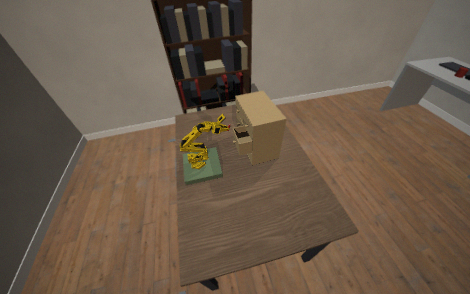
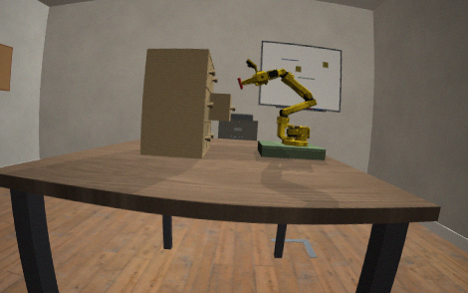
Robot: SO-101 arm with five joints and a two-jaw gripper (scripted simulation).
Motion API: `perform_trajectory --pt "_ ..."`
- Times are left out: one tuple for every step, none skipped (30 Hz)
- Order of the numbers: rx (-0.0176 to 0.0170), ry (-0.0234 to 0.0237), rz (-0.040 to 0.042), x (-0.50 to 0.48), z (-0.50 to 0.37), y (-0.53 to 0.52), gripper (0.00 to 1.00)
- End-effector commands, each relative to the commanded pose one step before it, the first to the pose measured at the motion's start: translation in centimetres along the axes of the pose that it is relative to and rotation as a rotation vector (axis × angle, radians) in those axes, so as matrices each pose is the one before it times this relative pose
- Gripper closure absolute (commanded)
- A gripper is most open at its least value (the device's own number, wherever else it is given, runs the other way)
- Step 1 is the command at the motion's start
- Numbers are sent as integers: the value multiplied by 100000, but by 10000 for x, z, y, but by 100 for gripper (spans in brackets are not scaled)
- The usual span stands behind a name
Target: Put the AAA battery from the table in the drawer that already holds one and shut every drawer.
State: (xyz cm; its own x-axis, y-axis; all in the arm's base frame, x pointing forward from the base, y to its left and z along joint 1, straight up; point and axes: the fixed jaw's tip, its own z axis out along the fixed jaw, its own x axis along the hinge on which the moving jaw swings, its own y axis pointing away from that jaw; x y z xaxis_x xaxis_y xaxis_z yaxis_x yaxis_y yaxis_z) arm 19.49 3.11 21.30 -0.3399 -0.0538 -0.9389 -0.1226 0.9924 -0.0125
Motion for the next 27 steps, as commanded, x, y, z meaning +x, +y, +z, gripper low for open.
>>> perform_trajectory --pt "-68 -322 804 1165 552 34 100" --pt "0 -1 0 -1 -1 0 100" --pt "0 1 0 1 1 0 100" --pt "0 -1 0 -1 -1 0 100" --pt "0 1 0 1 1 0 100" --pt "0 -1 0 -1 -1 0 100" --pt "0 1 0 1 1 0 100" --pt "0 -1 0 -1 -1 0 100" --pt "0 1 0 1 1 0 100" --pt "0 -1 0 -1 -1 0 100" --pt "0 0 0 0 0 0 100" --pt "0 0 0 0 0 0 100" --pt "-23 0 1 -2696 5161 36 100" --pt "-24 -1 1 -2505 5319 40 100" --pt "-23 0 1 -2301 5472 42 100" --pt "-24 -1 1 -2093 5615 45 100" --pt "-23 0 1 -1873 5752 47 100" --pt "-24 -1 1 -1650 5878 51 100" --pt "-23 0 1 -1415 5996 53 100" --pt "-24 -1 1 -1178 6103 56 100" --pt "-23 0 1 -930 6202 58 100" --pt "-24 -1 1 -680 6288 62 100" --pt "-23 0 1 -421 6366 63 100" --pt "-24 -1 1 -161 6431 67 100" --pt "0 1 0 1 179 1 100" --pt "0 -1 0 -1 0 1 100" --pt "0 1 0 1 0 -1 100"
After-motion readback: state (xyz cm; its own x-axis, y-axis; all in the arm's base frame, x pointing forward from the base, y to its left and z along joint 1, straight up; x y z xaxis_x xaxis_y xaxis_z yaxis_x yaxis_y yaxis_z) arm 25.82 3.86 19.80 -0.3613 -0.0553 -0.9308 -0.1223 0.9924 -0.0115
